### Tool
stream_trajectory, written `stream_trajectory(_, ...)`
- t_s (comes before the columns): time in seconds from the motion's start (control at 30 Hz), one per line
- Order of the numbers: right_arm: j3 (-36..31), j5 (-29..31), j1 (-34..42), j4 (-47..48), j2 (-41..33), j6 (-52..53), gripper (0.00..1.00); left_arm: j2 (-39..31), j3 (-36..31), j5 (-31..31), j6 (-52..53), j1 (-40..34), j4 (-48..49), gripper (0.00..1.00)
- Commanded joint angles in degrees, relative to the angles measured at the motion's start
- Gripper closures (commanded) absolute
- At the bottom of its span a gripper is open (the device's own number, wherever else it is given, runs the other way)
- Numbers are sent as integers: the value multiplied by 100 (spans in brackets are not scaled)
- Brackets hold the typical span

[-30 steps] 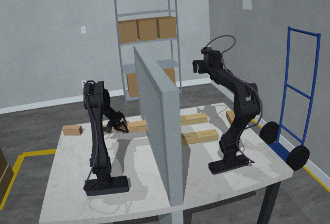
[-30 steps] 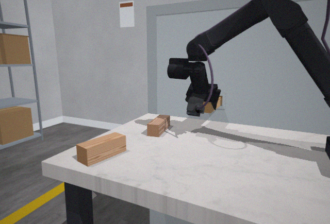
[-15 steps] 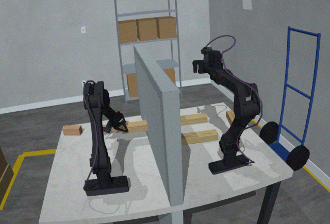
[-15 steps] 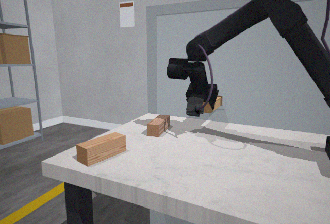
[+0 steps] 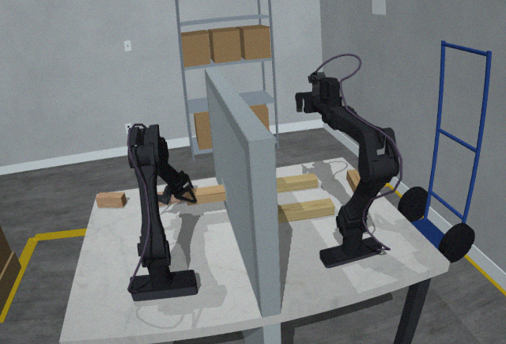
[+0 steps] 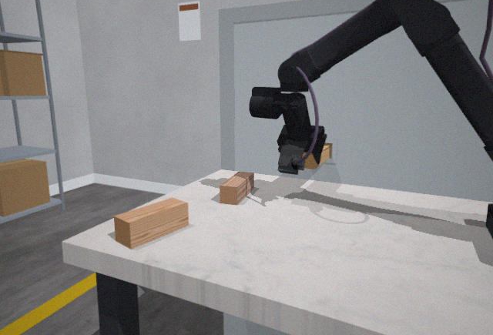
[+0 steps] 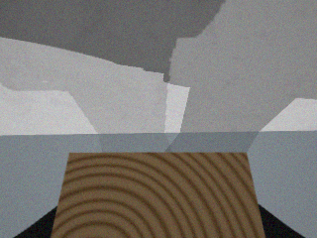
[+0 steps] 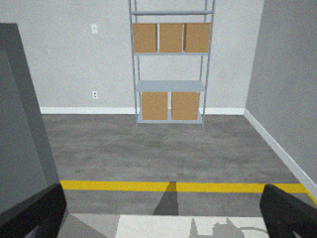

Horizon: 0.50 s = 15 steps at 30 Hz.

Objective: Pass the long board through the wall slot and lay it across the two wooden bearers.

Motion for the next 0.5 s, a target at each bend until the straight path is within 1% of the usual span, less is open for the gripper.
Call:
stream_trajectory(0.0,217,82,-48,16,-133,-73,0,-352,100,-34,-243,-170,293,100)
stream_trajectory(0.03,217,82,-48,16,-133,-73,0,-336,-129,-42,-278,-195,310,100)
stream_trajectory(0.1,217,82,-48,16,-133,-73,0,-305,1,-94,-364,-254,370,100)
stream_trajectory(0.13,217,82,-48,16,-133,-73,0,-329,-147,-58,-396,-283,389,100)
stream_trajectory(0.17,217,82,-48,16,-133,-73,0,-348,-31,66,-308,-280,320,100)
stream_trajectory(0.23,217,82,-48,16,-133,-73,0,-348,-31,66,-308,-280,320,100)
stream_trajectory(0.3,217,82,-48,16,-133,-73,0,-399,-198,-27,-495,-347,462,100)
stream_trajectory(0.37,217,82,-48,16,-133,-73,0,-365,-89,-113,-578,-396,506,100)
stream_trajectory(0.4,217,82,-48,16,-133,-73,0,-376,-235,-70,-611,-422,532,100)
stream_trajectory(0.47,217,82,-48,16,-133,-73,0,-394,-108,-119,-688,-473,579,100)
